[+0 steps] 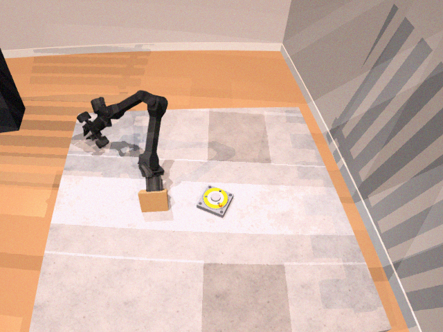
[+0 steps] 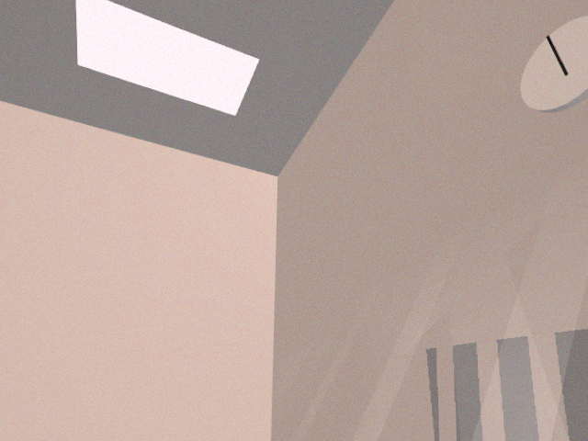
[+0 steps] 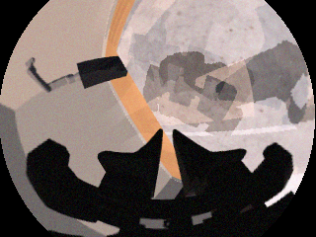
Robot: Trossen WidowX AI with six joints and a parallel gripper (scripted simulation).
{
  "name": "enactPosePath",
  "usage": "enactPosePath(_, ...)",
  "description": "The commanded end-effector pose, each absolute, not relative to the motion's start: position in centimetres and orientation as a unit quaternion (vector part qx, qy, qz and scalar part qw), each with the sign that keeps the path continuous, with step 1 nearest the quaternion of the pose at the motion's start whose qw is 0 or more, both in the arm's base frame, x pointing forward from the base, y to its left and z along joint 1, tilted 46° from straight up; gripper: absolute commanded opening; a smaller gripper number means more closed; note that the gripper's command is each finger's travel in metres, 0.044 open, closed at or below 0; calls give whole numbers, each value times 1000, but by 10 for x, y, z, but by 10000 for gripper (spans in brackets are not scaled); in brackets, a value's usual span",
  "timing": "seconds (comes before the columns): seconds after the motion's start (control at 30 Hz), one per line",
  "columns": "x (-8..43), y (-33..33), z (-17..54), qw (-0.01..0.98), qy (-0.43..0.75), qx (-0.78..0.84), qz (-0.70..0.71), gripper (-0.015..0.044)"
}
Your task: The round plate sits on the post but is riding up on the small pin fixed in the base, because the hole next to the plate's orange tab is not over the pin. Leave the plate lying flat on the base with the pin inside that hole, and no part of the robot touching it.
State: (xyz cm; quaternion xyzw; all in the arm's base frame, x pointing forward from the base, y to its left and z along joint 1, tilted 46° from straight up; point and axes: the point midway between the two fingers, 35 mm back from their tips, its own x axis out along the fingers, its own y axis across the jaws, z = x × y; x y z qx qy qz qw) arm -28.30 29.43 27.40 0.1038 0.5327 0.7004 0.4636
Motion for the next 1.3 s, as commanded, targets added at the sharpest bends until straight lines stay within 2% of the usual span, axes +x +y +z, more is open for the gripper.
enactPosePath(0.0,-231,329,311,502,490,151,697,0)
enactPosePath(0.1,-206,342,324,522,470,167,692,0)
enactPosePath(0.27,-118,369,365,591,399,212,668,0)
enactPosePath(0.33,-106,370,371,599,387,217,666,0)
enactPosePath(0.53,-6,376,393,689,303,215,622,0)
enactPosePath(0.63,23,368,396,719,278,218,598,0)
enactPosePath(0.8,106,356,390,791,240,180,533,0)
enactPosePath(0.87,117,353,390,799,236,180,523,0)
enactPosePath(1.03,192,328,370,850,231,160,445,0)
enactPosePath(1.13,215,318,363,865,229,143,423,0)
enactPosePath(1.27,271,287,339,894,238,100,366,0)
